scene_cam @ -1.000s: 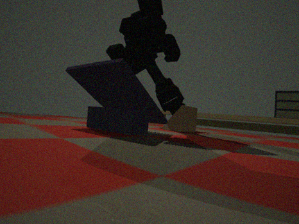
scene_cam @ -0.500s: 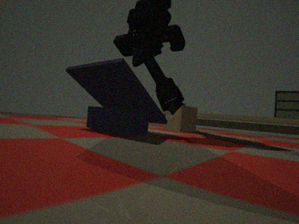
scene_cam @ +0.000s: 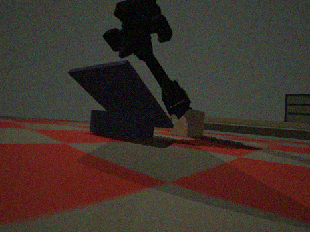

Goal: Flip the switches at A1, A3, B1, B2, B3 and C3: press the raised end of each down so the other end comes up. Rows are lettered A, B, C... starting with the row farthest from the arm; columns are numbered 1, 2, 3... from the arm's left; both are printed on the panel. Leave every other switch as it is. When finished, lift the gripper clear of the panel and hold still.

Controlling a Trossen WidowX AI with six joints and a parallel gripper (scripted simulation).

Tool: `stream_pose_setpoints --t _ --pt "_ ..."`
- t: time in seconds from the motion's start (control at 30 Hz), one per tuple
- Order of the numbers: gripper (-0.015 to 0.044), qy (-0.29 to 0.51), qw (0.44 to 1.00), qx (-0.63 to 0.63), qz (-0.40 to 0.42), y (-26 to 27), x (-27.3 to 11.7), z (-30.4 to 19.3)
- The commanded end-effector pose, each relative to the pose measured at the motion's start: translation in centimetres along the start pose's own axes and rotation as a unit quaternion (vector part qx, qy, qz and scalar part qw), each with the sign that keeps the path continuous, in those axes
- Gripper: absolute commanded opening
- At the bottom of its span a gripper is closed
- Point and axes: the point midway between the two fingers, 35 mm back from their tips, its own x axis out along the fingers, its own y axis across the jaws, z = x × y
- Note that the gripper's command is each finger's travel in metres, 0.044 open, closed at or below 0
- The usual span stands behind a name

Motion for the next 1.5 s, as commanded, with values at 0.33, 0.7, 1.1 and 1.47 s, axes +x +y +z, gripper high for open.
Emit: stream_pose_setpoints --t 0.33,0.7,1.1,1.47 --pt "0.0000 0.016 1.000 -0.006 -0.004 -0.1 3.5 -0.3" --pt "0.0000 0.015 1.000 -0.006 -0.004 -0.2 4.8 -0.3" --pt "0.0000 0.015 1.000 -0.006 -0.004 -0.2 4.8 -0.3" --pt "0.0000 0.015 1.000 -0.006 -0.004 -0.2 4.9 -0.3"
